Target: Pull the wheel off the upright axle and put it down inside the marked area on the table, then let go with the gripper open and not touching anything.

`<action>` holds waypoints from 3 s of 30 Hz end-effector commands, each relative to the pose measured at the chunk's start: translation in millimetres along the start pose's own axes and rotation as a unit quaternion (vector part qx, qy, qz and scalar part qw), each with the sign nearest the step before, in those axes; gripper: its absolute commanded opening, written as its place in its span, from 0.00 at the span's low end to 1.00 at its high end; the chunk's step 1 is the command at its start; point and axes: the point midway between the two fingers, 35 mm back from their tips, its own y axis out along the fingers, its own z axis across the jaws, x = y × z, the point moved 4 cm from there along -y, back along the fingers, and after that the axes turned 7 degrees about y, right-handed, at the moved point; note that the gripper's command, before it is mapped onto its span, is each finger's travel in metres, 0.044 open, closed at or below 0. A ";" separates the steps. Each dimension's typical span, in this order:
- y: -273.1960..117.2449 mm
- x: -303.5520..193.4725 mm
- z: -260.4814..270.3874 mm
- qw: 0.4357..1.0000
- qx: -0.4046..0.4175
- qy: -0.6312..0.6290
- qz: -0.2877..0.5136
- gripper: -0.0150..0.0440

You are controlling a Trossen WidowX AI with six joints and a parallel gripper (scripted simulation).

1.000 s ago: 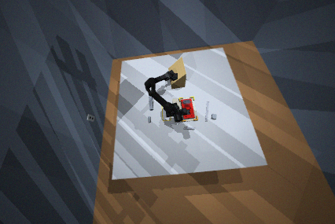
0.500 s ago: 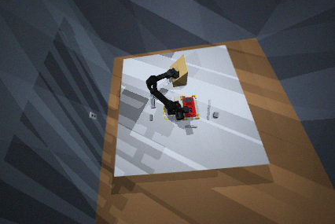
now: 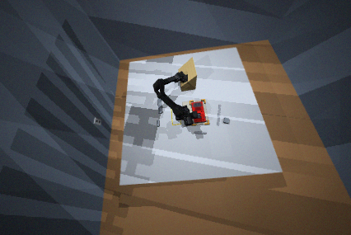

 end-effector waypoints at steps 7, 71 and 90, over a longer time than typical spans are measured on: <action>-4.7 0.1 0.7 1.000 0.000 0.001 -0.002 0.25; -29.9 -0.2 1.0 1.000 0.000 -0.001 -0.005 0.25; -57.7 -11.5 -35.4 1.000 0.000 -0.004 -0.005 0.25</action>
